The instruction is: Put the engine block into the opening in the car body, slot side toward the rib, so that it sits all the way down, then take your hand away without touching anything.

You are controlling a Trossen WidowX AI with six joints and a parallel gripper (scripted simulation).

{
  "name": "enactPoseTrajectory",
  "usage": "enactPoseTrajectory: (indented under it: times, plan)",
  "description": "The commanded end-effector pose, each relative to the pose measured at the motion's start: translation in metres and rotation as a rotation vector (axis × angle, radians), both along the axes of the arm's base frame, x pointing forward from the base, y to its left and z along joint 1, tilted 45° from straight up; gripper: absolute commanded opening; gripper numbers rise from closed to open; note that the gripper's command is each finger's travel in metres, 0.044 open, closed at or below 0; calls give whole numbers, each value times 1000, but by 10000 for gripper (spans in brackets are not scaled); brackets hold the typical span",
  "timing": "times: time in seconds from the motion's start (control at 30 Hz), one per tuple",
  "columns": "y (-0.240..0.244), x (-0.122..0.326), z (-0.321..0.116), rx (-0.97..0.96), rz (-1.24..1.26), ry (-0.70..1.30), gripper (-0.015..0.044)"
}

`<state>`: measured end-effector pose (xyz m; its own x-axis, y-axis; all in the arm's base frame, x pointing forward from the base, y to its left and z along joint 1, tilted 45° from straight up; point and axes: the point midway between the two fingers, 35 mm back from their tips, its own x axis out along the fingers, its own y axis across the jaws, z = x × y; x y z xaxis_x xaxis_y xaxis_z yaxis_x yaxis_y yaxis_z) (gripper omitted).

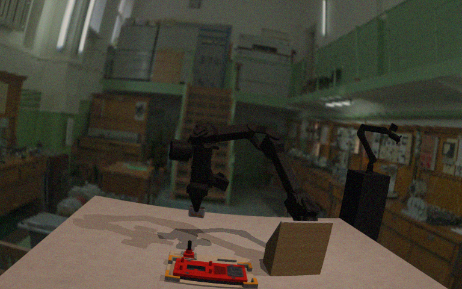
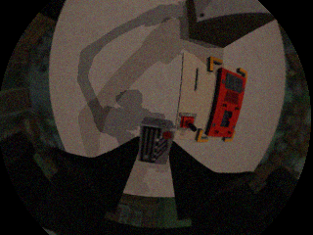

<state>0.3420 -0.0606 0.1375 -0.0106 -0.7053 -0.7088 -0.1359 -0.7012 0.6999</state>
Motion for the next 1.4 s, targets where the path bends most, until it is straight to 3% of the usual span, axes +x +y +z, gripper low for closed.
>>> enactPoseTrajectory:
  times: [0.0, 1.37]
  plan:
    - [1, 0, 1, 4, 34, 32, 0]
    - [44, 18, -78, 2, -827, -817, 0]
